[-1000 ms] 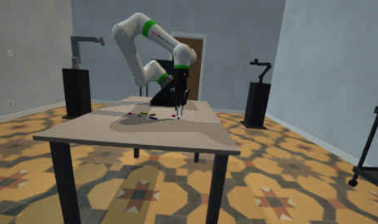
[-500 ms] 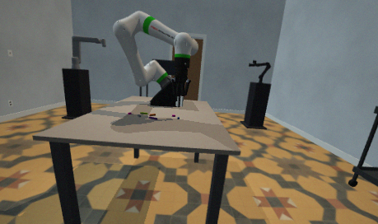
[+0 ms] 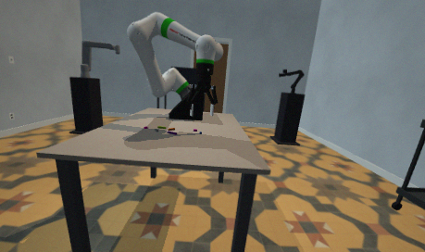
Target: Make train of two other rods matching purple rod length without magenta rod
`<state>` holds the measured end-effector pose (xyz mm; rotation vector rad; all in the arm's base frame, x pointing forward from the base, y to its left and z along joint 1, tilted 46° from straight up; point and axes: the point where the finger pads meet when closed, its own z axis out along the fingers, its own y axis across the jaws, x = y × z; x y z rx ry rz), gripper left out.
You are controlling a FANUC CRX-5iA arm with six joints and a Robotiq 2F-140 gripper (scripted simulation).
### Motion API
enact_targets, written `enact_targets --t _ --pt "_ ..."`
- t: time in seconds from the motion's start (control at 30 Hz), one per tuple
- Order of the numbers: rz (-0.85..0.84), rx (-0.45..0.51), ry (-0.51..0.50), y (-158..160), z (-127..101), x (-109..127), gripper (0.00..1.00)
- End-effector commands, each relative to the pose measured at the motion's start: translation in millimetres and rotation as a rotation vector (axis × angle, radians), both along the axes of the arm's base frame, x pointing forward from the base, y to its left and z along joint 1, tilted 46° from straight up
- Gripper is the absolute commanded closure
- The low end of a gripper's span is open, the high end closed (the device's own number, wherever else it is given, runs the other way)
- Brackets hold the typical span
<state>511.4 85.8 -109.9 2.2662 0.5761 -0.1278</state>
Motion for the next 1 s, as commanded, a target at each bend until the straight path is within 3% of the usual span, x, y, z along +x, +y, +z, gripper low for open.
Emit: enact_targets --t 0.0,0.4,0.53,0.8,0.83,0.97 --pt "0.0 0.0 0.0 0 0 0 0.0" --pt "0.016 -0.001 0.016 -4 4 0 0.0" --pt "0.132 -0.013 0.136 -34 36 -2 0.0" --pt "0.236 -0.025 0.243 -63 62 -6 0.0" --pt "0.291 -0.031 0.3 -78 75 -10 0.0" --pt "0.36 -0.04 0.371 -98 91 -15 0.0"
